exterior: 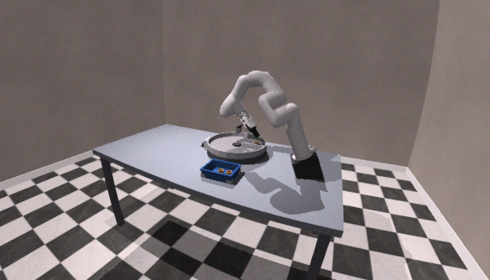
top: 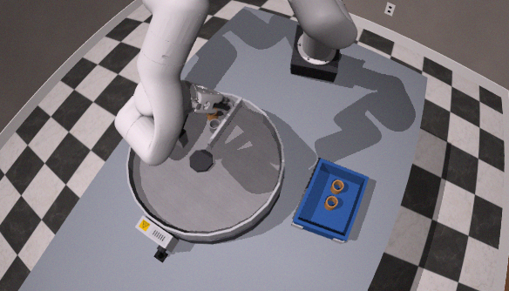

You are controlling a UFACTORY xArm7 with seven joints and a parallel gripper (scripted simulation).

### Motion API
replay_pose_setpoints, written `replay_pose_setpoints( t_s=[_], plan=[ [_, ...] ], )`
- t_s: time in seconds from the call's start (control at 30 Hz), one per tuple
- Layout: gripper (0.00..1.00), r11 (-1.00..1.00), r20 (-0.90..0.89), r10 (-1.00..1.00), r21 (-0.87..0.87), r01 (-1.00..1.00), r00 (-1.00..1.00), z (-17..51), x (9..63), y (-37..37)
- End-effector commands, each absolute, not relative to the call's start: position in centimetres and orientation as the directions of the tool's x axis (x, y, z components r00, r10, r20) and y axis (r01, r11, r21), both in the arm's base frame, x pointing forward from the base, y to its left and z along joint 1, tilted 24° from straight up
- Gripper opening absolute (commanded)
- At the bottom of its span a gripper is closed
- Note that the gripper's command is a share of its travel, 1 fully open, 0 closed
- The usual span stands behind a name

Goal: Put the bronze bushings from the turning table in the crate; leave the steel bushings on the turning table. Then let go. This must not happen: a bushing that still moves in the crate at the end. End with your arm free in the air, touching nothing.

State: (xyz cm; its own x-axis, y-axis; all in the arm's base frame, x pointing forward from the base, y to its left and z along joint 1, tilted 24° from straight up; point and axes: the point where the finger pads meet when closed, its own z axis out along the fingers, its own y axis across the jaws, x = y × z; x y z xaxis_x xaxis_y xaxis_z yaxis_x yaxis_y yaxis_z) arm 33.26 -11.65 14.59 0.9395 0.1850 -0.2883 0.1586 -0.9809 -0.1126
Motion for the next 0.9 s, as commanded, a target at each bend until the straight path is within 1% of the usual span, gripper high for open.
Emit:
replay_pose_setpoints(
  t_s=[0.0, 0.4, 0.43, 0.87],
  plan=[
    [0.0, -0.981, -0.286, 0.183, -0.11, 0.157, 0.941, 15.68, 32.9, -11.98],
    [0.0, -0.981, -0.286, 0.183, -0.11, 0.157, 0.941, 15.78, 32.86, -12.0],
    [0.11, -0.981, -0.286, 0.183, -0.11, 0.157, 0.941, 15.78, 32.86, -12.0],
    [0.11, -0.981, -0.286, 0.183, -0.11, 0.157, 0.941, 15.78, 32.86, -12.0]
  ],
)
